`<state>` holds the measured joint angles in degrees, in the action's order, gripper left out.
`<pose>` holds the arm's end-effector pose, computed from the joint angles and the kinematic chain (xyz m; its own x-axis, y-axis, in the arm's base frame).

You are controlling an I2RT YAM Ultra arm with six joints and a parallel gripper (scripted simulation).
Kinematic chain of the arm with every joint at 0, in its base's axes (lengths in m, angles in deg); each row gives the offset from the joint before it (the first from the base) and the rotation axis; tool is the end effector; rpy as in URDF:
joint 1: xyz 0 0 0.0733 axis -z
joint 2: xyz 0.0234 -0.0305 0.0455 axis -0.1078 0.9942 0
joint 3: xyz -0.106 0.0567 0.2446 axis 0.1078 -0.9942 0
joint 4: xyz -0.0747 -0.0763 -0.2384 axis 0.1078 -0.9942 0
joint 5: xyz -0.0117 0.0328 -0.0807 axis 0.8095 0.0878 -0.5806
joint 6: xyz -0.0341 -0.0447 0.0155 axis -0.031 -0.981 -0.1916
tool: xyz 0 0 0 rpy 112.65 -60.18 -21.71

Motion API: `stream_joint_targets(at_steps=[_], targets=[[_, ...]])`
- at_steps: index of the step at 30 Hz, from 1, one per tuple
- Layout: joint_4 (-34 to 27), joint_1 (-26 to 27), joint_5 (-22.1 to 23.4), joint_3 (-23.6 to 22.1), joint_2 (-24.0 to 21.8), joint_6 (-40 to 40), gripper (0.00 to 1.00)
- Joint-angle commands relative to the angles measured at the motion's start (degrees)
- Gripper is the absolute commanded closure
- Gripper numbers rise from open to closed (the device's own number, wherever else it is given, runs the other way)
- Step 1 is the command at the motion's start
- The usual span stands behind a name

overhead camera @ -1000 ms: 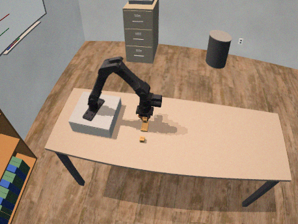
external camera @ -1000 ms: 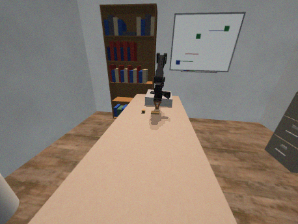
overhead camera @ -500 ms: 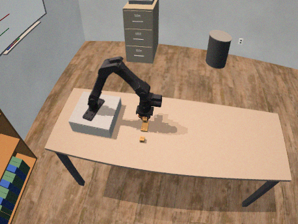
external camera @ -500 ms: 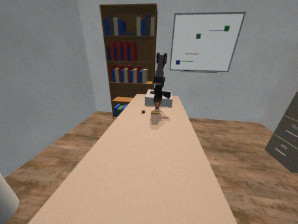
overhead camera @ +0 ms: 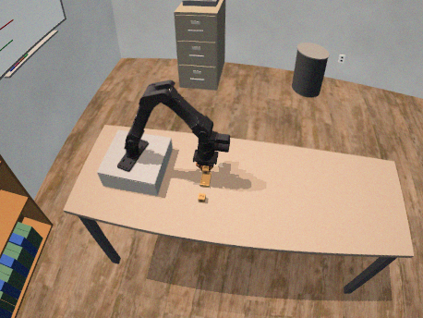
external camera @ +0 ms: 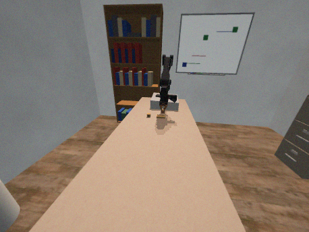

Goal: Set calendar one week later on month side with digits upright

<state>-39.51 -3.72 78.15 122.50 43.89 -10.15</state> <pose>0.3367 0.0612 0.1238 0.2041 -0.9785 -0.0286 -0.9773 -0.2019 -0.0639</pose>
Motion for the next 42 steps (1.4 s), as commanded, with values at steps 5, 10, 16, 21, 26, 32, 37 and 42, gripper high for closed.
stream_joint_targets(at_steps=[5, 10, 16, 21, 26, 32, 37, 42], targets=[[0.0, 0.0, 0.3, 0.2, -0.3, 0.0, 0.74], [0.0, 0.0, 0.3, 0.2, -0.3, 0.0, 0.74], [0.2, 0.0, 0.3, 0.1, -0.2, 0.0, 0.74], [0.7, 0.0, 0.3, -0.1, 0.1, 0.1, 0.74], [1.2, -0.1, 0.3, -0.3, 0.4, 0.1, 0.74], [2.2, -0.1, 0.3, -0.7, 1.0, 0.1, 0.74], [3.2, -0.1, 0.3, -1.0, 1.6, 0.1, 0.74], [3.7, -0.1, 0.3, -1.2, 2.0, 0.2, 0.74]])
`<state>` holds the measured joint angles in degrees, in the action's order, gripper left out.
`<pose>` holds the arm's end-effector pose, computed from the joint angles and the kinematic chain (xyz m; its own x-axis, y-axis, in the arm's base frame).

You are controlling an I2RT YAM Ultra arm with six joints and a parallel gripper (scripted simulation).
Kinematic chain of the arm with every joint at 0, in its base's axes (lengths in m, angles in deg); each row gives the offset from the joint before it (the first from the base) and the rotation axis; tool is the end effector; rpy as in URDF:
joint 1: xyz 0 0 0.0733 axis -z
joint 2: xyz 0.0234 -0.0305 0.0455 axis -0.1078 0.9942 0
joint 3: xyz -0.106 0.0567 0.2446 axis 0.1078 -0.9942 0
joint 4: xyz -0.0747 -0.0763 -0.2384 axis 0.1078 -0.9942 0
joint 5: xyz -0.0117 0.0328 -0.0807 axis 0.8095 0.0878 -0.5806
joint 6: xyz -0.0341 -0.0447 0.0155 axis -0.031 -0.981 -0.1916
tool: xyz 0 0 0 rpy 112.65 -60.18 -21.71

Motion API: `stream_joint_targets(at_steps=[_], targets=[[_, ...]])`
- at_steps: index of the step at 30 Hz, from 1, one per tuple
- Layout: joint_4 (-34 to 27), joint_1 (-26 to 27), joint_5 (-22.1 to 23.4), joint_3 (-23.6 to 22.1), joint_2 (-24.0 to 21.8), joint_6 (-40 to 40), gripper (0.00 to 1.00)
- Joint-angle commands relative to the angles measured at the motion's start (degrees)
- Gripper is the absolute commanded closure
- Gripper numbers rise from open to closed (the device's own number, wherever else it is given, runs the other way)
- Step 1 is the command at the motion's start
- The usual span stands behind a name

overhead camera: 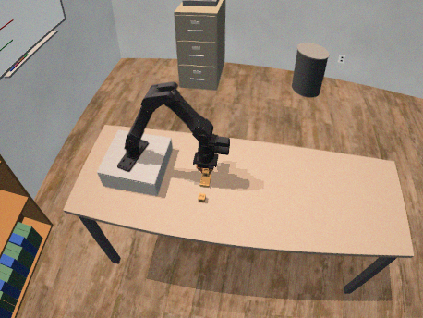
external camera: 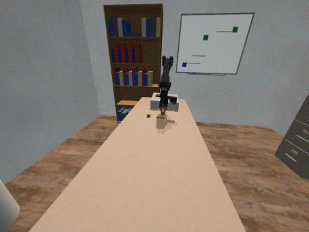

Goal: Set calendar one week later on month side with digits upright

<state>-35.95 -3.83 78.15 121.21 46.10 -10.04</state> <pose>0.3379 0.0620 0.1068 0.2041 -0.9785 -0.0287 -0.9773 -0.2019 -0.0649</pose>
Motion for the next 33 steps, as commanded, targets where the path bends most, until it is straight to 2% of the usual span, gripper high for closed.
stream_joint_targets(at_steps=[1, 33], targets=[[0.3, 0.0, 0.3, 0.0, -0.1, 0.0, 0.74], [1.4, -0.1, 0.3, -0.3, 0.6, 0.1, 0.74]])
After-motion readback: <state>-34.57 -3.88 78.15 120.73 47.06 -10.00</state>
